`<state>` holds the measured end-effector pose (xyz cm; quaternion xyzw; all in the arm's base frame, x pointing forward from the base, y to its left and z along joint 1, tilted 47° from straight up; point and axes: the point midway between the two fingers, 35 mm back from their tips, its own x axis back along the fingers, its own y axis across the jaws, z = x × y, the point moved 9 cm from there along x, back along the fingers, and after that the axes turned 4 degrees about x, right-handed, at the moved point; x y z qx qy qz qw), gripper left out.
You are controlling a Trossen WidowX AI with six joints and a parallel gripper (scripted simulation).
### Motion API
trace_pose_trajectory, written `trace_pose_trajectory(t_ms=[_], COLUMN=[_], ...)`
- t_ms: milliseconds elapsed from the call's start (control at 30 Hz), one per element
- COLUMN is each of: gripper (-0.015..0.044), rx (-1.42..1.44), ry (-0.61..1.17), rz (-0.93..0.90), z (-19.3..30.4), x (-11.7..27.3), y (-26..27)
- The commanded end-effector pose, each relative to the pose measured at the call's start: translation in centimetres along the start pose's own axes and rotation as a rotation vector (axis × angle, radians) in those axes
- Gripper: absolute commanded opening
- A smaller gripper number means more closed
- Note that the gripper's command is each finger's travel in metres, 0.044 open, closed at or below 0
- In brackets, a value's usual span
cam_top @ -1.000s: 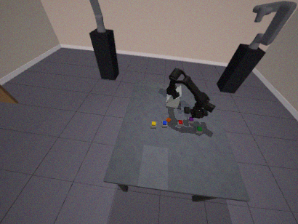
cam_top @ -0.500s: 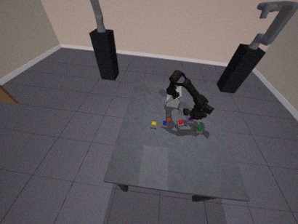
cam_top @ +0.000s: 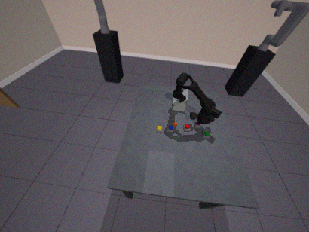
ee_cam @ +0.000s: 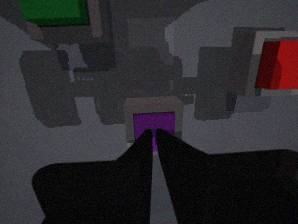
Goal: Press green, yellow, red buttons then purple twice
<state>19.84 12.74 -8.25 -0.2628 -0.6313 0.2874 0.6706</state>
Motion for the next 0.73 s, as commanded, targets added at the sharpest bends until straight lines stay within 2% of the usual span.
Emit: trace_pose_trajectory(t_ms=[0, 67, 200, 567, 667, 700], gripper=[0.002, 0.002, 0.002, 0.0309, 0.0387, 0.0387], rx=[0.002, 0.005, 0.005, 0.003, 0.003, 0.003], ry=[0.0, -0.001, -0.001, -0.004, -0.003, -0.003], rz=[0.0, 0.002, 0.002, -0.004, -0.004, -0.004], z=[0.0, 0.0, 0.0, -4.9, -5.1, -5.1], x=[1.0, 3.0, 3.3, 9.2, 9.7, 9.7], y=[0.0, 0.0, 0.0, 4.7, 5.0, 5.0])
